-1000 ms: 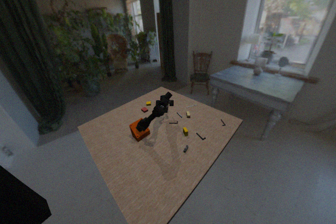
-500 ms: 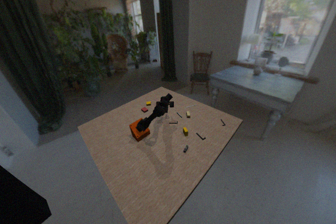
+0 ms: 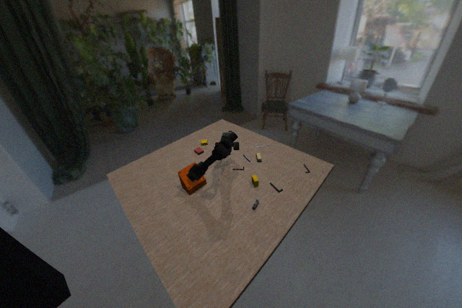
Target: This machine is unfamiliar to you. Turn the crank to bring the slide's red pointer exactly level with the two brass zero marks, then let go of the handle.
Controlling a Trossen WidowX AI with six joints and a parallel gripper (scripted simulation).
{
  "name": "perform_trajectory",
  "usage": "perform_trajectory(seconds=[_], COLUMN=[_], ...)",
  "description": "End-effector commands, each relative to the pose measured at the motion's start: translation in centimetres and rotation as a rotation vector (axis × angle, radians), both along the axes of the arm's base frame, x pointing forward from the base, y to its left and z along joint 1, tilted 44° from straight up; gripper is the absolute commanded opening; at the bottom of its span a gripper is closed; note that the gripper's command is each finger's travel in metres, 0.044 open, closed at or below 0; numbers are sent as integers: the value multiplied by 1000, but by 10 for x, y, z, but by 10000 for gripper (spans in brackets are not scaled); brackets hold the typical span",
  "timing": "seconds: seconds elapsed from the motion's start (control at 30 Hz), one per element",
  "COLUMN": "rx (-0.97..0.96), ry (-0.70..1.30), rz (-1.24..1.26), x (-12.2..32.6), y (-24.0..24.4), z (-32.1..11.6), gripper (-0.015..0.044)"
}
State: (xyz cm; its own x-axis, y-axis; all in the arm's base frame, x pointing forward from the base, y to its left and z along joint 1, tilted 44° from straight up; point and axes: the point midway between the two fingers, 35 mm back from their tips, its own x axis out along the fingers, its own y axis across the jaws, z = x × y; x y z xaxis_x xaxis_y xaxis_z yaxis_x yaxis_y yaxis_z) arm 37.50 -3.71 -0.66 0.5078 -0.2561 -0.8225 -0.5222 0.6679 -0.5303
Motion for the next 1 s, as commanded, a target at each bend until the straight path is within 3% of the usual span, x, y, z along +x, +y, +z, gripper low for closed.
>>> perform_trajectory(seconds=[0.0,0.5,0.97], rx=[2,1,1], ry=[20,20,20], rz=[4,4,4], x=[-6,-10,-10], y=[-4,-15,-15], z=[-11,-21,-21], gripper=[440,440,72])
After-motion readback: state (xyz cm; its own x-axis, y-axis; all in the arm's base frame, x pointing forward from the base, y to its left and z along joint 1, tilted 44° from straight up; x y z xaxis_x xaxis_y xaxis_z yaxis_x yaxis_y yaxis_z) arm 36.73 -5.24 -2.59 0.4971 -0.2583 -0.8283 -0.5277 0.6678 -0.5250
